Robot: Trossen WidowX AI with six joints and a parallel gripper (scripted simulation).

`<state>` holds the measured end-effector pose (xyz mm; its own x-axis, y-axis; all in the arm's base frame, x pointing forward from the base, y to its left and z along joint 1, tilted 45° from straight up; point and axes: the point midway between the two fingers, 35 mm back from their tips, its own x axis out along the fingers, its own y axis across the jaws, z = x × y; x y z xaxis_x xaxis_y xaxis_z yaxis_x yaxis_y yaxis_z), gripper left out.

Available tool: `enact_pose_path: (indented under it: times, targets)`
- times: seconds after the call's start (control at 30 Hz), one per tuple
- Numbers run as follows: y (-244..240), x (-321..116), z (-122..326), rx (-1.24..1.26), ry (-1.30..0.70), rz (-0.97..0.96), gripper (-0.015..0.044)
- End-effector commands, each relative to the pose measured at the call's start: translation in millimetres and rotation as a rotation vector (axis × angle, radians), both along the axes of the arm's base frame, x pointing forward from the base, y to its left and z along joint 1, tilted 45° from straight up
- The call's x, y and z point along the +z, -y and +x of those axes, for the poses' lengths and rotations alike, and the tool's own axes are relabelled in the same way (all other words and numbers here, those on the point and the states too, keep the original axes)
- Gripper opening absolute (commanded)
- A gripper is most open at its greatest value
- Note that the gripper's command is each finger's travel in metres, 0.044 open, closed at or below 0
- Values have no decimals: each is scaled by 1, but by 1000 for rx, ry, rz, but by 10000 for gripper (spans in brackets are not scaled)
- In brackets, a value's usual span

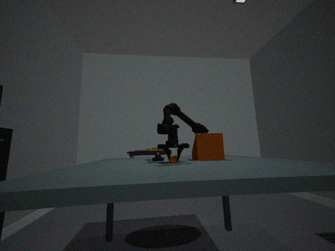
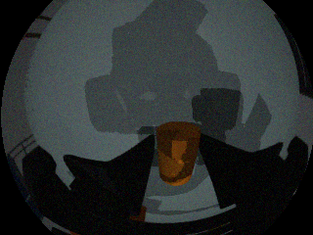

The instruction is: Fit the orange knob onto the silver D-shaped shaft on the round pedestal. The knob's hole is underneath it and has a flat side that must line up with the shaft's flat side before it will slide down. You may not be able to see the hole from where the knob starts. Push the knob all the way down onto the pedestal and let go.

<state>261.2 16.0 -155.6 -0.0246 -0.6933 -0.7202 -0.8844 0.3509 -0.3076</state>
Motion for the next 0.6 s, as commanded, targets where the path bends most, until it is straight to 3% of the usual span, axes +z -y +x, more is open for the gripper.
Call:
enact_pose_path:
  times: [0.0,0.17,0.57]
  targets:
    - [1,0,0,4,-1,-3,213]
    - [1,0,0,4,-1,-3,180]
    - [1,8,-3,44,48,124,179]
